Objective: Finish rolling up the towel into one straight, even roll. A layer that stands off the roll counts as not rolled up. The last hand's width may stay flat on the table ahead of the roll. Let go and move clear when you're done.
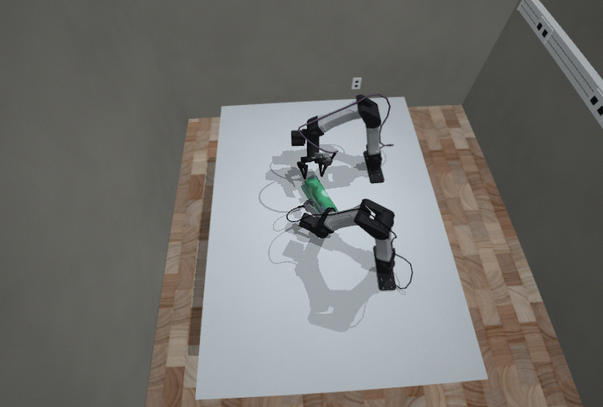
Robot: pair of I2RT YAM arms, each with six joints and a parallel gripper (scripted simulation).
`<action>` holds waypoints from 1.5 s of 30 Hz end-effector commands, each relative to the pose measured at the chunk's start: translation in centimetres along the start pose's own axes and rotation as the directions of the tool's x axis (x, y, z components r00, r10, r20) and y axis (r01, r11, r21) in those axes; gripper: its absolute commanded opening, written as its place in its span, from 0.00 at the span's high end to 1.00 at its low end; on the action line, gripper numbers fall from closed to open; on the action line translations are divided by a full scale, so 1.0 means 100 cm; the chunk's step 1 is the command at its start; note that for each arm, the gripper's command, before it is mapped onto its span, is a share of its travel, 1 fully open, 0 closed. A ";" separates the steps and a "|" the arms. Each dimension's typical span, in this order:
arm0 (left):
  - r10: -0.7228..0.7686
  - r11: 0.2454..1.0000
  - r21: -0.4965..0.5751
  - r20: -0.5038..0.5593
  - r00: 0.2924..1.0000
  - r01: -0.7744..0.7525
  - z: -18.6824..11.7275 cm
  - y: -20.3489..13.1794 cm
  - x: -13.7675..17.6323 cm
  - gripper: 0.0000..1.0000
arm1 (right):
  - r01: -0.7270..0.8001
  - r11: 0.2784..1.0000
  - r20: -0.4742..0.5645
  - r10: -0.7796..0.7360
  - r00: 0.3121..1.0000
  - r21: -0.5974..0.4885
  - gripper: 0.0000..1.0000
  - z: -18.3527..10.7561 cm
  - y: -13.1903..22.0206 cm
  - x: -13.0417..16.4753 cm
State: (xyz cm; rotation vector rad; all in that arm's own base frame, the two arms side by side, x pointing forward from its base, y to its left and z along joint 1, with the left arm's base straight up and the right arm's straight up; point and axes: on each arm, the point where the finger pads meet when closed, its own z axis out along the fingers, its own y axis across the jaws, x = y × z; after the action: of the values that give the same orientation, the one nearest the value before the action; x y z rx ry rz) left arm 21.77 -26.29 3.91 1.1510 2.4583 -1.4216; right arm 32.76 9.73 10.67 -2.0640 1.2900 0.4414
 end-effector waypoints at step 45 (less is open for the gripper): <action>0.032 0.999 0.011 0.022 0.999 -0.032 -0.001 0.000 -0.009 0.58 | 0.024 0.999 0.033 -0.023 0.999 -0.031 0.46 0.059 0.025 0.045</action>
State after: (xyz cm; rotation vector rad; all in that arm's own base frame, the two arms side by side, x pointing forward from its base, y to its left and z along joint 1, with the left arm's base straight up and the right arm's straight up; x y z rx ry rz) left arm 21.78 -26.31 3.93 1.1523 2.4557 -1.4227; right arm 32.13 9.87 2.92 -2.0626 1.3096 0.4990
